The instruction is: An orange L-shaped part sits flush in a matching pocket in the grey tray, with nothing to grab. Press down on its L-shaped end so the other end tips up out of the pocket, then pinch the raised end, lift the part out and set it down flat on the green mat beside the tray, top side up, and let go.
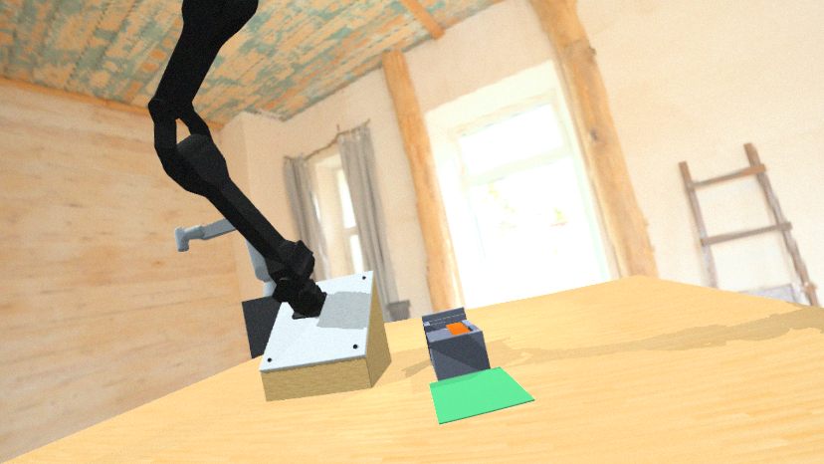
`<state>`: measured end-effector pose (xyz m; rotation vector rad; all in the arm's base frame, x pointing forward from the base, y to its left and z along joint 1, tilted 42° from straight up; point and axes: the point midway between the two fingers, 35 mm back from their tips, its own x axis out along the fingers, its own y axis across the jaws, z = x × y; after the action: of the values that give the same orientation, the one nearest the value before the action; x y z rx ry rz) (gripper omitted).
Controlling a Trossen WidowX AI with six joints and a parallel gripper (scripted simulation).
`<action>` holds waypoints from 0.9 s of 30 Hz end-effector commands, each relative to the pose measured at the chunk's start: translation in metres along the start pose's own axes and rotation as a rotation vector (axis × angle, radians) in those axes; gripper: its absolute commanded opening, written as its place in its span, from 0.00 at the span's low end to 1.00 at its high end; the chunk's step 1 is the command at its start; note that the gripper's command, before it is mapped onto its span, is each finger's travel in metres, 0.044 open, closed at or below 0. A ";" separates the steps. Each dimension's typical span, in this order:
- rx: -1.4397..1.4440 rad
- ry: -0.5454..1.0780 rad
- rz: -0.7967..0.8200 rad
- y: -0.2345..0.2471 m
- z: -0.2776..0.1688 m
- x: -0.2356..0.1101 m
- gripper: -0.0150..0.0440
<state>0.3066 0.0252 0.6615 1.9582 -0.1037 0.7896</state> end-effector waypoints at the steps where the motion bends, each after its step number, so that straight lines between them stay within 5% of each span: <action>1: -0.092 -0.091 -0.144 -0.065 0.035 0.014 0.56; 14: -0.349 -0.296 -0.676 -0.261 0.114 -0.005 0.56; 27: -0.757 -0.208 -1.378 -0.437 0.146 -0.119 0.56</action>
<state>0.4663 0.0918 0.2737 1.1881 0.5296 -0.2694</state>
